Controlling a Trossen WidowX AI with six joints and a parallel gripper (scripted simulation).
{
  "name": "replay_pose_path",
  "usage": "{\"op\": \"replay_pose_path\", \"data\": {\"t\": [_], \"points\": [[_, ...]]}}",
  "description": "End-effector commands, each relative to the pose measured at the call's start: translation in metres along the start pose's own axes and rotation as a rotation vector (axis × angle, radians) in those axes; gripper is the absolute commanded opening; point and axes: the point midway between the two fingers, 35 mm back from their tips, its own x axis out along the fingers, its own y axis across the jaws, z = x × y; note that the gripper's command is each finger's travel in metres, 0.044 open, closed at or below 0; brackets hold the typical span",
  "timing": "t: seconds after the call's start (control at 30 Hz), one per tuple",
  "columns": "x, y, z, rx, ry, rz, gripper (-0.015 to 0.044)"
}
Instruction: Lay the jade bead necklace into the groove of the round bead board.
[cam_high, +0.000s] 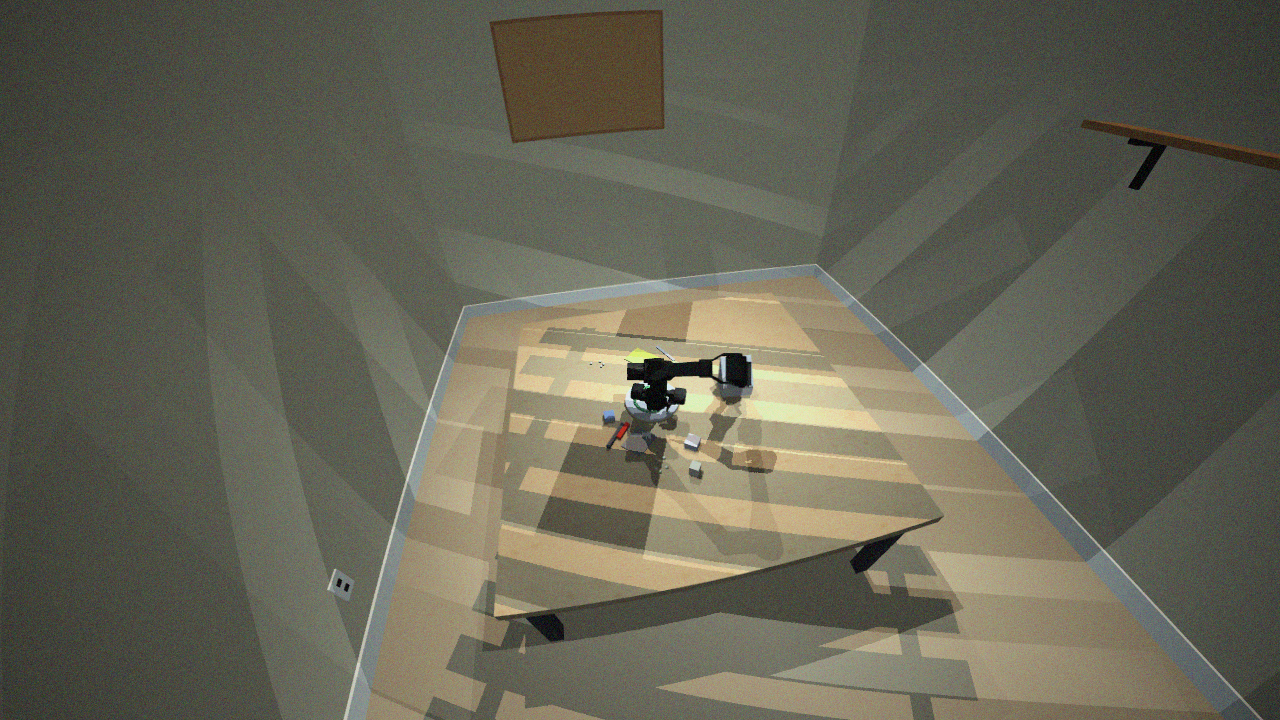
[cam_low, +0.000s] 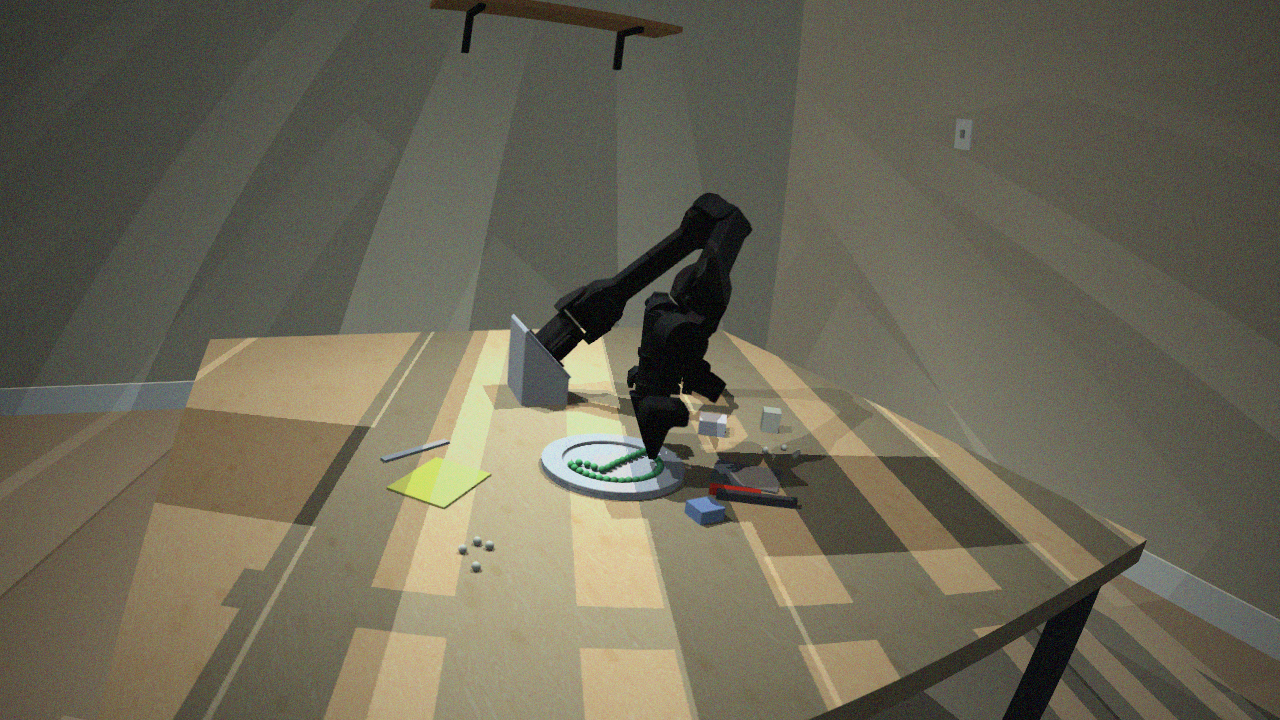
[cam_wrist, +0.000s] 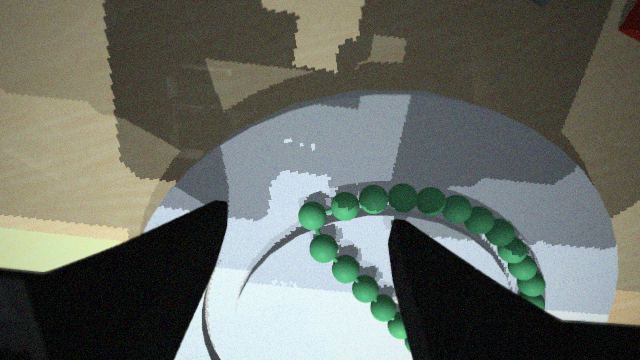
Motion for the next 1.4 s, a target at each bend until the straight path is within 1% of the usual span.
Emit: {"op": "replay_pose_path", "data": {"t": [0.0, 0.1, 0.8, 0.87, 1.03, 1.2, 1.3, 1.33, 1.37], "points": [[-0.002, 0.001, 0.000, 0.001, 0.000, 0.002, 0.0368], [-0.001, 0.002, 0.000, 0.005, 0.001, 0.007, 0.0440], [-0.006, 0.002, 0.000, 0.003, 0.000, 0.008, 0.0440], [-0.010, 0.000, -0.002, -0.016, 0.000, 0.008, 0.0387], [-0.037, -0.006, -0.009, -0.144, 0.001, 0.007, 0.0256], [-0.030, -0.007, -0.010, -0.149, 0.001, 0.007, 0.0125], [-0.022, -0.006, -0.010, -0.149, 0.000, 0.007, 0.0120], [-0.022, -0.006, -0.010, -0.149, 0.000, 0.007, 0.0120], [-0.029, -0.009, -0.007, -0.160, 0.001, -0.008, 0.0120]]}}
